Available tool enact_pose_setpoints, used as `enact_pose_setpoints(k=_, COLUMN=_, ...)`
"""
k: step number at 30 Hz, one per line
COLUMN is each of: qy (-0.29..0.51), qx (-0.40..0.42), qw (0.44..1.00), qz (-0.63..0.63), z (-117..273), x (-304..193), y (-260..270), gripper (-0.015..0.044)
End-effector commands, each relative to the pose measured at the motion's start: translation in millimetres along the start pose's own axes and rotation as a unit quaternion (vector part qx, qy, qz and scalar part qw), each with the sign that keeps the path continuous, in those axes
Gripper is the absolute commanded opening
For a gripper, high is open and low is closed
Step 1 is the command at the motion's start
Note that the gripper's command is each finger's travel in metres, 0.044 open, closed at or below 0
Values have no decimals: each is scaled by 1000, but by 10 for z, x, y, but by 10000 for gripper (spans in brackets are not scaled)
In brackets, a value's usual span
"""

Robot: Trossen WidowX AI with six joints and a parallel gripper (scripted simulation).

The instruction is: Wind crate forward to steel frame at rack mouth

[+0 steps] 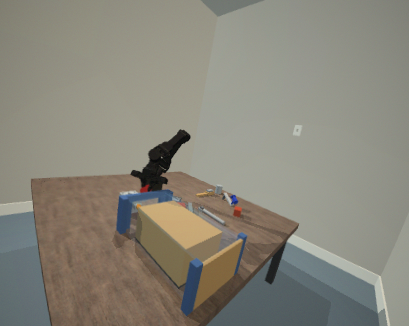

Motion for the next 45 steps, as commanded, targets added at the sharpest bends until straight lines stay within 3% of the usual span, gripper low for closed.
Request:
enact_pose_setpoints(k=1, qy=15, qx=4, qw=1000, qz=-4, z=10, x=-128, y=37, gripper=0)
enact_pose_setpoints(k=45, qy=16, qx=4, qw=1000, qz=-5, z=218, x=-557, y=12, gripper=0)
Point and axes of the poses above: the point midway between the two fingers, 35 mm back from their tips, its own z axis back along the fingers, its own y axis across the jaws, x = y × z, the point moved 4 cm from there along z, back along the fingers, and after that the axes turned 2 degrees about z, right-handed, at the moved point
